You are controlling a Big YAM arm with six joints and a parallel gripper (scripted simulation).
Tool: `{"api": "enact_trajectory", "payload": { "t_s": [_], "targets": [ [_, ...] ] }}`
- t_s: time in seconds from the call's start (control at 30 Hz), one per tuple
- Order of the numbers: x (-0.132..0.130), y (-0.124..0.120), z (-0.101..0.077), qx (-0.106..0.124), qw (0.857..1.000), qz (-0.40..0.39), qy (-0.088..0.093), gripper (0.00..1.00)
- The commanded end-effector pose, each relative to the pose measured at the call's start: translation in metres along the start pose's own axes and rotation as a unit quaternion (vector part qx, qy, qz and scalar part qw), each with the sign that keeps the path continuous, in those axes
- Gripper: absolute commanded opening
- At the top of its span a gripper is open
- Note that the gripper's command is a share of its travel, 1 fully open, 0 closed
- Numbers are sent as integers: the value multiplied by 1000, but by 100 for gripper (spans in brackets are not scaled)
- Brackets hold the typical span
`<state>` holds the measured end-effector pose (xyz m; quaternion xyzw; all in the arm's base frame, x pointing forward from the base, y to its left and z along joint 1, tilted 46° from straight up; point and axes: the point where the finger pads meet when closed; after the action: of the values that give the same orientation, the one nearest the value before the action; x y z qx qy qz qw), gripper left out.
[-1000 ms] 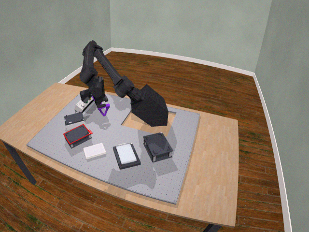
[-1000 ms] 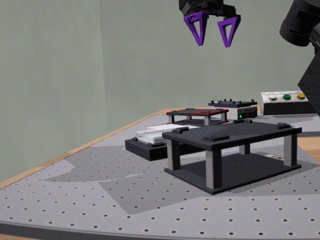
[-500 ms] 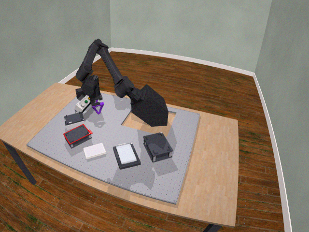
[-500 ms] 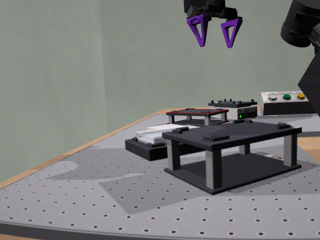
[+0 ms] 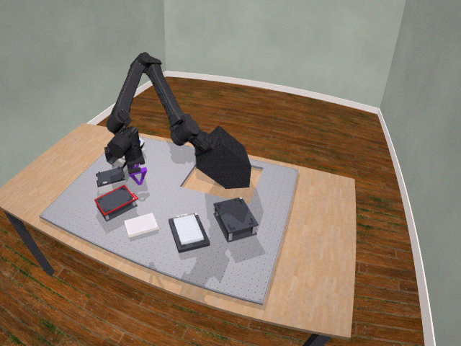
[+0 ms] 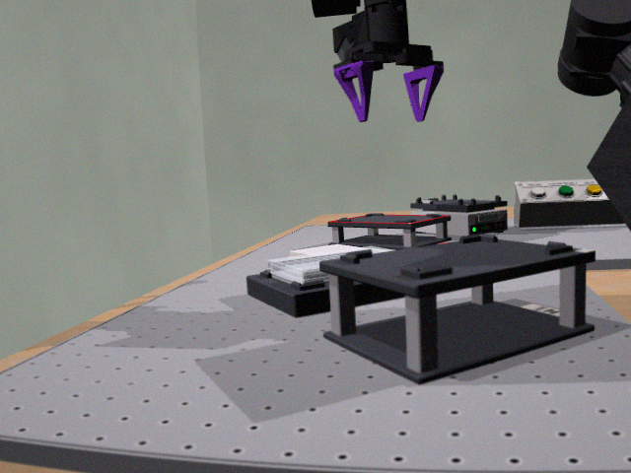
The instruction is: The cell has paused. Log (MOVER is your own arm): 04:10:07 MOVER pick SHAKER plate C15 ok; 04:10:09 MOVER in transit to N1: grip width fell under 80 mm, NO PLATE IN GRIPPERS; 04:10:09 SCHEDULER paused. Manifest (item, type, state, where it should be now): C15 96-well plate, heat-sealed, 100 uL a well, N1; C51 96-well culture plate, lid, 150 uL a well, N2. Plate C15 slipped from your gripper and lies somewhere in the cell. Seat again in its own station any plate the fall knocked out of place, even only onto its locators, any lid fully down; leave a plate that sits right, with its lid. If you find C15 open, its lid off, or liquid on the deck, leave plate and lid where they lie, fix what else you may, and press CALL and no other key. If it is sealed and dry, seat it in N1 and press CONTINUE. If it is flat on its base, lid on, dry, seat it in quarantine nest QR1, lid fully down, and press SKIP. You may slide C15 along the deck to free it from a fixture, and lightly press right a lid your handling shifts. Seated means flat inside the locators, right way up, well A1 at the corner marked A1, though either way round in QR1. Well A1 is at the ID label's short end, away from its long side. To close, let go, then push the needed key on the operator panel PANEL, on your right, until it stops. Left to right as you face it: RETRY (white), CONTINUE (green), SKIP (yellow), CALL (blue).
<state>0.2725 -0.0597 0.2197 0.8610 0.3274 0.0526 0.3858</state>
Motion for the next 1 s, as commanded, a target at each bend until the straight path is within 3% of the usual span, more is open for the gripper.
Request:
{"api": "enact_trajectory", "payload": {
  "t_s": [0.0,0.97],
  "targets": [
    [12,24,-4,-10,1000,-9,13,100],
    [86,105,79,-13,1000,-12,10,100]
  ]
}}
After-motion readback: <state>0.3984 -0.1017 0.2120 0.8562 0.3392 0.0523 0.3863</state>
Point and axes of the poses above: the point where the finger pads meet when closed, its own z axis out along the fingers, its own x axis across the jaws, y = z × x, and after that the axes turned 3 degrees about z, right-handed
